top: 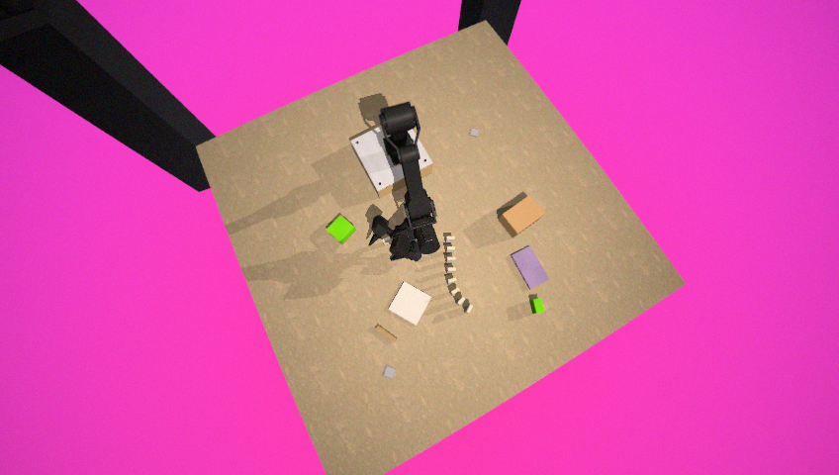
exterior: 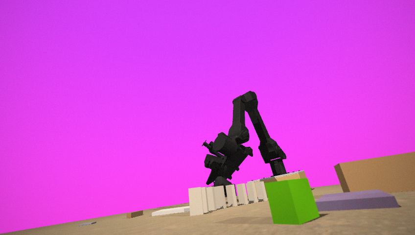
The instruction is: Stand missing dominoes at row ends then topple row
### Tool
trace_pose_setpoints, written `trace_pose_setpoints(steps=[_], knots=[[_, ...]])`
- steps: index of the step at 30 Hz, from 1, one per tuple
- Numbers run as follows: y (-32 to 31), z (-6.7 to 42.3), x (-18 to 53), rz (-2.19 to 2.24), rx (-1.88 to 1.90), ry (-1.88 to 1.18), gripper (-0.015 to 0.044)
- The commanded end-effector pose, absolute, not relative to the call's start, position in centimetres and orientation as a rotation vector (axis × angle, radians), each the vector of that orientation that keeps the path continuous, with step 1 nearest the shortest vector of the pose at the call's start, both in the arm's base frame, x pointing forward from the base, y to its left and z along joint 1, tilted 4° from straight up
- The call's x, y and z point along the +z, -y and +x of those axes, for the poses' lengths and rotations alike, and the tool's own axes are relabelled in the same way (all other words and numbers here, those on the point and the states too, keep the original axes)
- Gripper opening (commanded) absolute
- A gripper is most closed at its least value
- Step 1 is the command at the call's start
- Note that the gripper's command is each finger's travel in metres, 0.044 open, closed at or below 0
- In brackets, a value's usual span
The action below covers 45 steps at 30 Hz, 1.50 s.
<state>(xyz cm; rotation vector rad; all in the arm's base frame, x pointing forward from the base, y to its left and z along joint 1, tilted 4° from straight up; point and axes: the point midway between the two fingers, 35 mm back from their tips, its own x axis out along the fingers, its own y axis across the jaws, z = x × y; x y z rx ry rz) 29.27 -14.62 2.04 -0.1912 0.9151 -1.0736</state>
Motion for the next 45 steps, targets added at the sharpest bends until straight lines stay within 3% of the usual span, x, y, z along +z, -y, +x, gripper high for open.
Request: trace_pose_setpoints(steps=[1,5,10,23,31,45], knots=[[14.7,28.8,4.3,-0.258,-0.445,-1.398,0.0440],[14.2,26.7,7.5,-0.203,-0.057,-1.495,0.0440],[14.0,25.8,9.1,-0.174,0.071,-1.485,0.0440],[14.0,25.8,9.1,-0.172,0.081,-1.484,0.0440],[14.3,26.3,2.9,-0.171,0.081,-1.484,0.0440],[14.3,26.4,1.4,-0.171,0.081,-1.484,0.0440]])
